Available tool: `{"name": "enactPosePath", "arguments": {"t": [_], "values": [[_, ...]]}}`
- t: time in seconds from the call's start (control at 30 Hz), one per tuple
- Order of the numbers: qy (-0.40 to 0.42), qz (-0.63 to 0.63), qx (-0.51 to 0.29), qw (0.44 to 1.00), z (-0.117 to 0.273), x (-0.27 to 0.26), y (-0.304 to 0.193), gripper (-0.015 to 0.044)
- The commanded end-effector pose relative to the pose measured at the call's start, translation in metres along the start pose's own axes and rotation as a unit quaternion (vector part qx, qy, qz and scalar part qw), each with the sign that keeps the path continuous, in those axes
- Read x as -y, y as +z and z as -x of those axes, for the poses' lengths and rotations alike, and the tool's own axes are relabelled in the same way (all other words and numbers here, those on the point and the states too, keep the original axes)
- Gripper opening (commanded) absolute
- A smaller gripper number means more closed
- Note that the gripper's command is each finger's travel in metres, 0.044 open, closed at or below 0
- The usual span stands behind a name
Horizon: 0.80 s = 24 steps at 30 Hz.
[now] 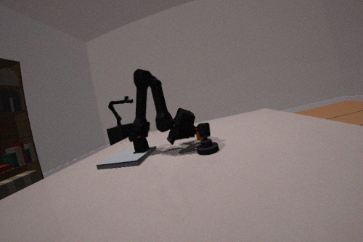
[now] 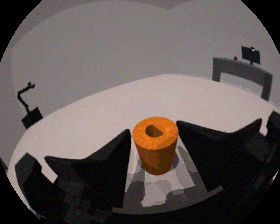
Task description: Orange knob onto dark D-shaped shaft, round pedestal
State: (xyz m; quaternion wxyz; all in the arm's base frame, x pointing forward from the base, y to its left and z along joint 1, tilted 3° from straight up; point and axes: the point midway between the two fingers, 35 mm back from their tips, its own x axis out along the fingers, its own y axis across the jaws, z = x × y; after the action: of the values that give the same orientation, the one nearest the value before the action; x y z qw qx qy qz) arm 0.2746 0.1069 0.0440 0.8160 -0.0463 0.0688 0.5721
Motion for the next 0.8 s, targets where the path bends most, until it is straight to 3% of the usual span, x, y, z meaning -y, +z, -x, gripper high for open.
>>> {"name": "enactPosePath", "arguments": {"t": [0.0, 0.23, 0.47, 0.77], "values": [[0.0, -0.002, 0.0, 1.0, -0.0001, -0.0001, -0.0003, 0.026], [0.0, -0.002, 0.0, 1.0, -0.0001, -0.0001, -0.0003, 0.026], [0.0, -0.002, 0.0, 1.0, -0.0001, -0.0001, -0.0003, 0.044], [-0.001, -0.004, -0.002, 1.0, 0.0007, 0.0014, 0.0043, 0.044]]}}
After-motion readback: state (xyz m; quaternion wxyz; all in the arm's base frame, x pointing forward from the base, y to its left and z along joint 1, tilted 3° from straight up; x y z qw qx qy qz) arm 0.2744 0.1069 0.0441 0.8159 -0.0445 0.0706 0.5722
